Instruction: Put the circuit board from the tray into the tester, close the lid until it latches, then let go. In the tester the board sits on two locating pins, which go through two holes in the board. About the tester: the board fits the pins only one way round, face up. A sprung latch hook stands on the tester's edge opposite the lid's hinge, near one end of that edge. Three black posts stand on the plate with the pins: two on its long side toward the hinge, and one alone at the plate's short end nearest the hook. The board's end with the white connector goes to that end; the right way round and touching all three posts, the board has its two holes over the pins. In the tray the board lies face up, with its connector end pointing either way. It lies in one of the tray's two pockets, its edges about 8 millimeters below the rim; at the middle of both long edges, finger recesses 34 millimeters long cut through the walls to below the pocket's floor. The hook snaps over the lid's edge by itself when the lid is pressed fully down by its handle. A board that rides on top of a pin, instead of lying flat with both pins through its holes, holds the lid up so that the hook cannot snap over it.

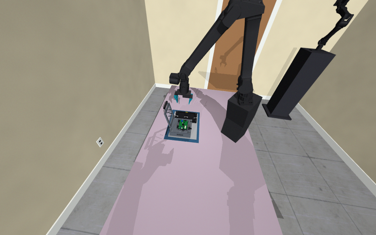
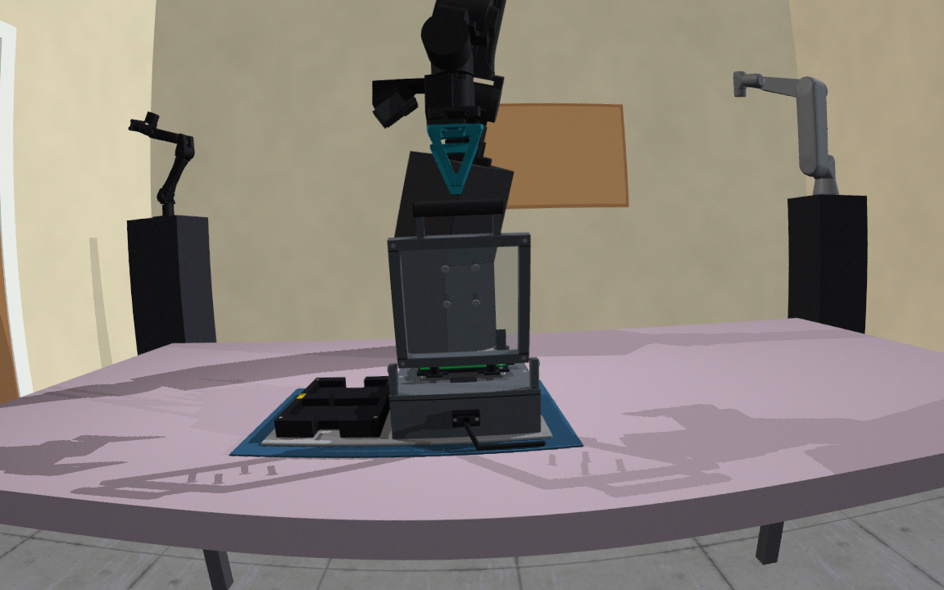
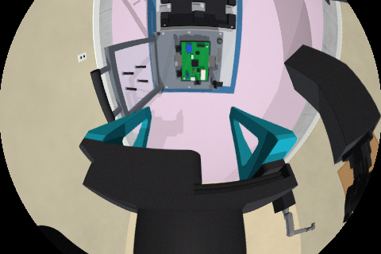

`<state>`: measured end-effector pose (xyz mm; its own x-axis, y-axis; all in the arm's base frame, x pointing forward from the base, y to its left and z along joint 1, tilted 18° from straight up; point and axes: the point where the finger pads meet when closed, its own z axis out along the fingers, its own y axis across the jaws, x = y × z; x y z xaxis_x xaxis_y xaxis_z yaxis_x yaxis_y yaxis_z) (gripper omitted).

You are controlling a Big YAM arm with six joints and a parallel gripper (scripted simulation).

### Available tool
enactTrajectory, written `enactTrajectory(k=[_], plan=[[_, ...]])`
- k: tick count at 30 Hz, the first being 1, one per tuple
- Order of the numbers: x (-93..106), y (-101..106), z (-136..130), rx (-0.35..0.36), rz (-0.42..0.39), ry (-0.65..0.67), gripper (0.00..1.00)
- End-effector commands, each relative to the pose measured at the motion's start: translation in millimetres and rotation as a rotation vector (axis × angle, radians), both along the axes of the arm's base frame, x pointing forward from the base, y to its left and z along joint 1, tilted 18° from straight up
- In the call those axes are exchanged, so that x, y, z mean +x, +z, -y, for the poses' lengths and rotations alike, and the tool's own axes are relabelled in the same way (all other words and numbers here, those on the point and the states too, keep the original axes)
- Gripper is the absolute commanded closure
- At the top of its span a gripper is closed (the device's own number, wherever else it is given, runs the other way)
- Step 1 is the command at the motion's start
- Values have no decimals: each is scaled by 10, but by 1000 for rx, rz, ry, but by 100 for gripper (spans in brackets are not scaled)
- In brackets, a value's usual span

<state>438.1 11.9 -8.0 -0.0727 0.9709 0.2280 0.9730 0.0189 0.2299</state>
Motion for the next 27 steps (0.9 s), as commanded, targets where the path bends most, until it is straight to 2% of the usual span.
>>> enactTrajectory(k=[1, 8, 9, 27], plan=[[78, 123, 74, -4, 17, 0, 8], [82, 82, 58, -3, 7, 4, 8], [83, 76, 56, -3, 5, 4, 52], [96, 82, 47, -3, 7, 4, 52]])
